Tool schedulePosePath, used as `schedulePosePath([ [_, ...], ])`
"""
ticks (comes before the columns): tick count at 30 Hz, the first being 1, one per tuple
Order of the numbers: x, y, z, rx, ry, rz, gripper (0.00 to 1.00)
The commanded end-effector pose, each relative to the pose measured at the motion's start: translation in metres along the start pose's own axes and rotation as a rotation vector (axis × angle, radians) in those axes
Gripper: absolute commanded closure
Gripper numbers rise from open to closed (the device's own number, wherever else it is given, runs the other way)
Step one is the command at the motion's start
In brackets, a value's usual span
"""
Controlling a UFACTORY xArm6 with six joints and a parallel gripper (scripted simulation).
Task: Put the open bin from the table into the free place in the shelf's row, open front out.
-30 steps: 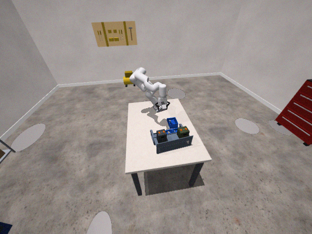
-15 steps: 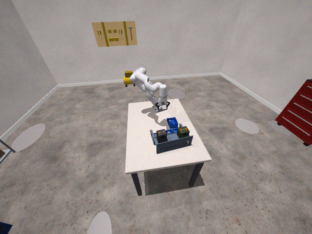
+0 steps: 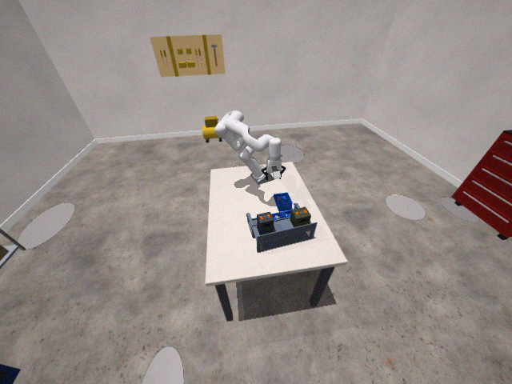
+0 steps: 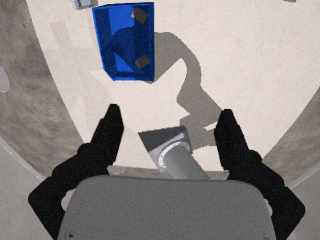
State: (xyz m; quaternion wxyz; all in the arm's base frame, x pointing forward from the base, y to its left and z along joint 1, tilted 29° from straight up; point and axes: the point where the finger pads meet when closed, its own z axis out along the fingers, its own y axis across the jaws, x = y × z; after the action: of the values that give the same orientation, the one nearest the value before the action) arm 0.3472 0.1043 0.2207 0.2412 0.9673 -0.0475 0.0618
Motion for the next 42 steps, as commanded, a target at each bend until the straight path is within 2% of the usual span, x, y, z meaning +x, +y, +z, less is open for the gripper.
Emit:
schedulePosePath([
  [1,0.001,-0.002,-0.001,0.002,0.003,0.002,0.0],
  [4,0.001,-0.002,-0.001,0.002,0.003,0.002,0.0],
  [9,-0.001,-0.052,-0.002,0.002,0.003,0.002,0.0],
  [21,-0.001,-0.052,-0.002,0.002,0.003,0.002,0.0],
  [26,-0.004,-0.106,-0.002,0.003,0.003,0.002,0.0],
  [38,-0.004,-0.106,-0.002,0.003,0.003,0.002,0.0],
  [42,-0.006,-0.144,-0.002,0.003,0.003,0.002,0.0],
])
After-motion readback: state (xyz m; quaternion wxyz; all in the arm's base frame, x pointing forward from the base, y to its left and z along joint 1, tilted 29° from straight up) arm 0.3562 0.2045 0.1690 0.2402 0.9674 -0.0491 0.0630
